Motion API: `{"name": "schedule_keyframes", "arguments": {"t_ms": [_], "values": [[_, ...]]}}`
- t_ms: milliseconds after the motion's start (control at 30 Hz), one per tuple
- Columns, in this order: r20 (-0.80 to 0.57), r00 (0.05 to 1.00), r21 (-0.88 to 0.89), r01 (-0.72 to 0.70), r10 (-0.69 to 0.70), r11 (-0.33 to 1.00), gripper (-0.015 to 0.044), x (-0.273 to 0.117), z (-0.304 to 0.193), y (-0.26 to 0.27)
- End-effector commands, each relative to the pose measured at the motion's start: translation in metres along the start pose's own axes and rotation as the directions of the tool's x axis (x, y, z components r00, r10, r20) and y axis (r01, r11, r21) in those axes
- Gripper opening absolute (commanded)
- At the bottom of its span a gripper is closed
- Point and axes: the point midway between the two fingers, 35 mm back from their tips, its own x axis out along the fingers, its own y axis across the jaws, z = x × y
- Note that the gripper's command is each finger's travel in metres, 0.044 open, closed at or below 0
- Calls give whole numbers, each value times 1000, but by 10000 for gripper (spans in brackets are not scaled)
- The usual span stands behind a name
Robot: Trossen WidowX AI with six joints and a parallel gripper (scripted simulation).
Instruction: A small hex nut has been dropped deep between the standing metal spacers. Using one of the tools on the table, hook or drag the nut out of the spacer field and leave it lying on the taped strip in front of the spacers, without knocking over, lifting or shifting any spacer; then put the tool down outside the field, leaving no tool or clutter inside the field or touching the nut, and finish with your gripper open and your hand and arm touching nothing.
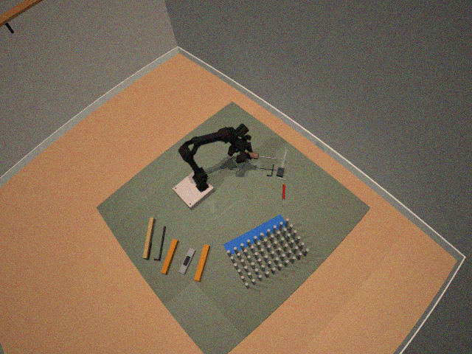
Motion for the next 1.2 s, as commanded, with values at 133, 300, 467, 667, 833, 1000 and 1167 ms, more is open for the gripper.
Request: {"name": "schedule_keyframes", "arguments": {"t_ms": [133,300,467,667,833,1000,1167], "values": [[-4,994,-150,112,-114,982,0,-17,13,-50],[7,984,-246,176,-180,953,0,-29,27,-79],[25,969,-339,238,-244,910,0,-43,44,-106],[37,961,-383,267,-275,884,0,-50,53,-120],[37,961,-383,267,-275,884,0,-49,54,-120],[37,961,-383,268,-275,884,0,-44,56,-122],[37,961,-383,268,-275,884,0,-39,58,-123]]}}
